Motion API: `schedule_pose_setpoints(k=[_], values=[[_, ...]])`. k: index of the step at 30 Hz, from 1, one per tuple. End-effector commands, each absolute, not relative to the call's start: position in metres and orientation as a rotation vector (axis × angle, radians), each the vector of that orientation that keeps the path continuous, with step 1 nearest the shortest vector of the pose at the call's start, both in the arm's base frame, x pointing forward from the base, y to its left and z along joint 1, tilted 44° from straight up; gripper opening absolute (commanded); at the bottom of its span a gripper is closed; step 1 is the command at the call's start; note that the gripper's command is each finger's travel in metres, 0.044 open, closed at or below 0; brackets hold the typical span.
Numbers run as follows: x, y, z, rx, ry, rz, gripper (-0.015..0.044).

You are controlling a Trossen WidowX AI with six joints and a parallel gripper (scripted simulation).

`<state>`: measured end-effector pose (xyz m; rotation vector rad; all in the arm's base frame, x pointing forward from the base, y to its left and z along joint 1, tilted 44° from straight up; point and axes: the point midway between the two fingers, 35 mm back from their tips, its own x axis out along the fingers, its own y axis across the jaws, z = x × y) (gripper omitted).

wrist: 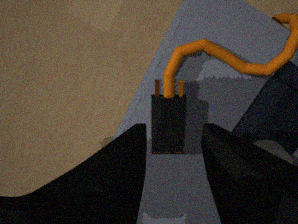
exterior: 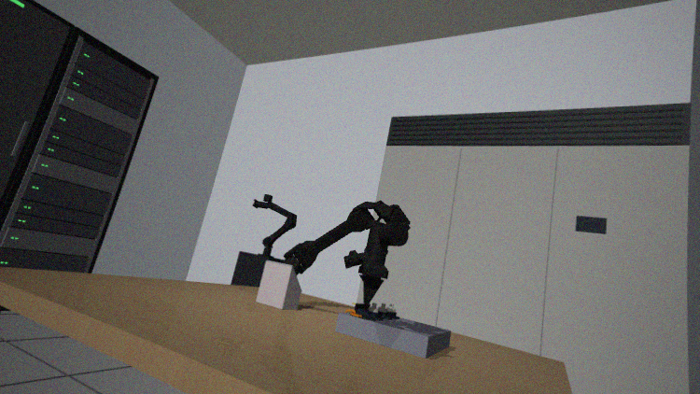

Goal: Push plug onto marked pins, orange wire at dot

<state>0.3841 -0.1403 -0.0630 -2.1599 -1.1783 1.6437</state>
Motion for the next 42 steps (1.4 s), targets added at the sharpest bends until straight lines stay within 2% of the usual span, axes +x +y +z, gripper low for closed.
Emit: schedule_pose_setpoints(k=[1, 21, 24, 29, 42], values=[[0.388, -0.138, -0.064, -2.166, -1.166, 1.633, 0.0115], [0.391, -0.115, -0.088, -2.166, -1.167, 1.631, 0.0115], [0.391, -0.115, -0.088, -2.166, -1.167, 1.631, 0.0036], [0.391, -0.115, -0.088, -2.166, -1.167, 1.631, 0.0003], [0.386, -0.154, -0.046, -2.167, -1.165, 1.634, 0.0]])
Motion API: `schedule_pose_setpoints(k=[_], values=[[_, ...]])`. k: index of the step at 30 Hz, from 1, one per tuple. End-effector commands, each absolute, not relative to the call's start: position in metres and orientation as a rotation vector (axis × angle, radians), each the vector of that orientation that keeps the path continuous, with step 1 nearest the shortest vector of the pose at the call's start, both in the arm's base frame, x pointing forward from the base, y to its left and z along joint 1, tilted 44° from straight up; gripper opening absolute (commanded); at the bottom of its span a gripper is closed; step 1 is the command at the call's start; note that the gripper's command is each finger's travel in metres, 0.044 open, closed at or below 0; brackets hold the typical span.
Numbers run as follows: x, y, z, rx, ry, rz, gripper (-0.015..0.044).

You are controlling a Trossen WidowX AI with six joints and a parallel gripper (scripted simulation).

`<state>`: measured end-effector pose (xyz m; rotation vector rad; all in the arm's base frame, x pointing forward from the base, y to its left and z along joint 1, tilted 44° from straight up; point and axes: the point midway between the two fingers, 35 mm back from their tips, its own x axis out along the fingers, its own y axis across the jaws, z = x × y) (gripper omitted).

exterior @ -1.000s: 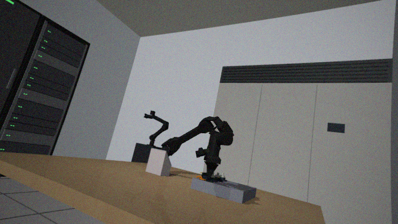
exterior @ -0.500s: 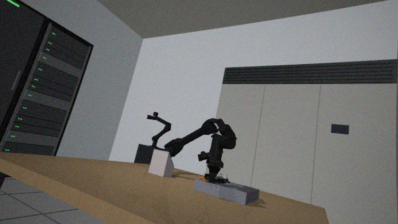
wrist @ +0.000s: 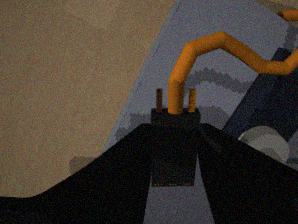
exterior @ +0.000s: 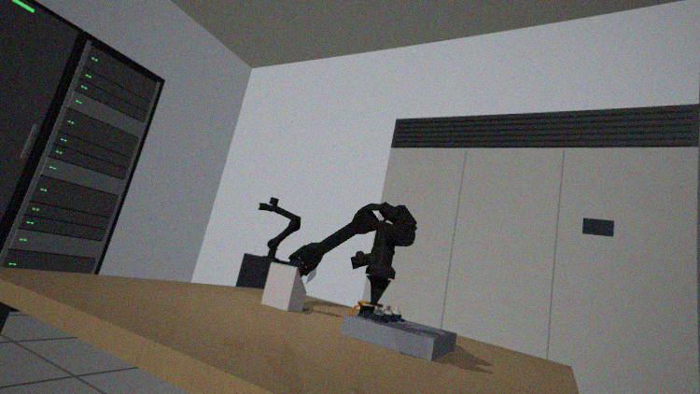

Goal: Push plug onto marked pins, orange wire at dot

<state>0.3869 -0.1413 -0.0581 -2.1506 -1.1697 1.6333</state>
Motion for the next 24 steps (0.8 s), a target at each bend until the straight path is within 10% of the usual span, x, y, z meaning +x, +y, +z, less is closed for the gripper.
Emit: schedule_pose_setpoints(k=[1, 24], values=[[0.386, -0.155, -0.045, -2.167, -1.165, 1.634, 0.0], [0.348, -0.119, 0.004, -2.063, -1.0, 1.666, 0.0]])
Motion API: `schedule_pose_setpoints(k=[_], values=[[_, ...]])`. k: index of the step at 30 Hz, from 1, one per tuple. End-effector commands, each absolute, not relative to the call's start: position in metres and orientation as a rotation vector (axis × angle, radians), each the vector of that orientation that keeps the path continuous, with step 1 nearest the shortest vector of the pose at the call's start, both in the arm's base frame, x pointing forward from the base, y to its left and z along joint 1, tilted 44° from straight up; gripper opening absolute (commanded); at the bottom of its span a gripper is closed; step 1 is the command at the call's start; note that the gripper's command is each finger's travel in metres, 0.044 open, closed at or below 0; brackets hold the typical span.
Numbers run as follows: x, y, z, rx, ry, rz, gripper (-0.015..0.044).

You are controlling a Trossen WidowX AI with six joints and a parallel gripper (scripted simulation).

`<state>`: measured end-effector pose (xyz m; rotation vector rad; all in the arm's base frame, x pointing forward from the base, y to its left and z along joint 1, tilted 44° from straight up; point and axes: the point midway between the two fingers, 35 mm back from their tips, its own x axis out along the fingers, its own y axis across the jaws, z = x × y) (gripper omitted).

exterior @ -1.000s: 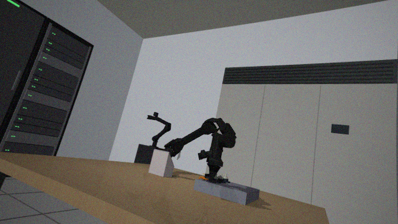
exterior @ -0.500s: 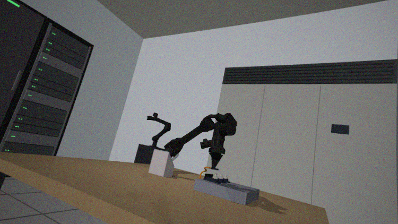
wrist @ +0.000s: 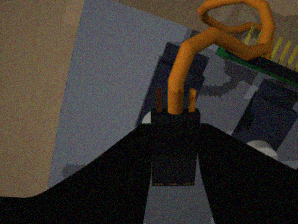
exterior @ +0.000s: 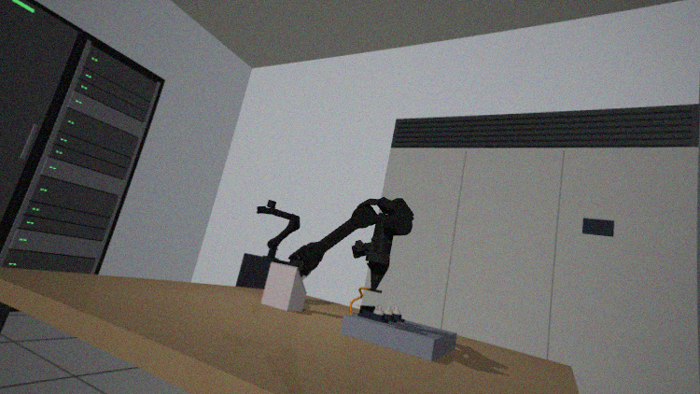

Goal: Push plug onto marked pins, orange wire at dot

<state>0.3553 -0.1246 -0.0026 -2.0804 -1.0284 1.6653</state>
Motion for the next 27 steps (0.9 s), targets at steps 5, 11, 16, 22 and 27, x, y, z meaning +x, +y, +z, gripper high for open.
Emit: schedule_pose_setpoints(k=[5, 11, 16, 22, 27], values=[[0.336, -0.108, 0.014, -2.036, -0.958, 1.673, 0.0], [0.32, -0.095, 0.025, -2.002, -0.908, 1.68, 0.0], [0.306, -0.084, 0.032, -1.974, -0.867, 1.685, 0.0], [0.288, -0.07, 0.04, -1.94, -0.818, 1.691, 0.0], [0.272, -0.058, 0.045, -1.911, -0.777, 1.694, 0.0]])
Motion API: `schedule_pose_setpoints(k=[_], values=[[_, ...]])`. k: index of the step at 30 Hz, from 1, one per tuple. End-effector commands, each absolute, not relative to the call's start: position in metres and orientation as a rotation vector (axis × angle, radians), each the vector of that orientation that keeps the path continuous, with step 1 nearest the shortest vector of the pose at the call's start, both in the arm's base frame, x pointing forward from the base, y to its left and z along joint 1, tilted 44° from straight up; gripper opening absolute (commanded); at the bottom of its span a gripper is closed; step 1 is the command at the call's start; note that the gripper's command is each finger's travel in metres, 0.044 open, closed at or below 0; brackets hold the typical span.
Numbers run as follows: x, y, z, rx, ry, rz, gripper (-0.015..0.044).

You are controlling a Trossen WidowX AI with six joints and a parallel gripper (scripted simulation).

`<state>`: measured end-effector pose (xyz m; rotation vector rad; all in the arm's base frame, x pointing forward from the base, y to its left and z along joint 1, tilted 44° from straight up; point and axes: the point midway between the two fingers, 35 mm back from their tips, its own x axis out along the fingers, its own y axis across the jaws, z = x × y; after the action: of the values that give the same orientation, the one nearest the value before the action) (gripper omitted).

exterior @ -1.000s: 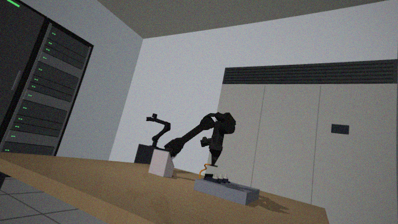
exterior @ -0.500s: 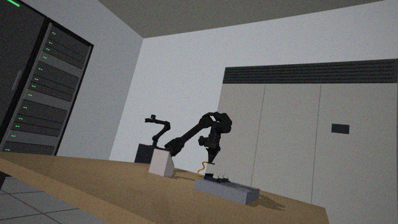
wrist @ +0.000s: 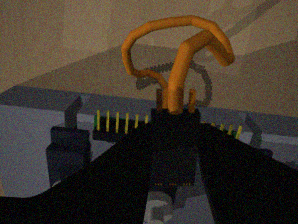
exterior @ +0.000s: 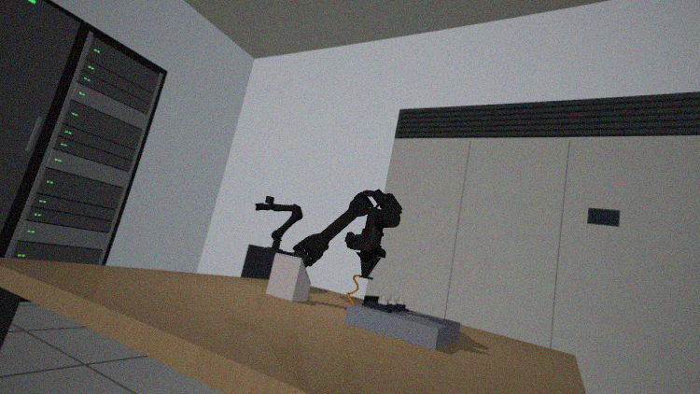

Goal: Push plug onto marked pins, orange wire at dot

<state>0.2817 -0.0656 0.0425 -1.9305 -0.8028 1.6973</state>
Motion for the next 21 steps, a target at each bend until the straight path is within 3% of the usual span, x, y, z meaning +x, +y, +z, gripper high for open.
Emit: schedule_pose_setpoints(k=[1, 12, 21], values=[[0.269, -0.056, 0.046, -1.905, -0.769, 1.695, 0.0], [0.234, -0.031, 0.051, -1.844, -0.687, 1.701, 0.0], [0.237, -0.011, 0.031, -1.844, -0.686, 1.7, 0.0]])
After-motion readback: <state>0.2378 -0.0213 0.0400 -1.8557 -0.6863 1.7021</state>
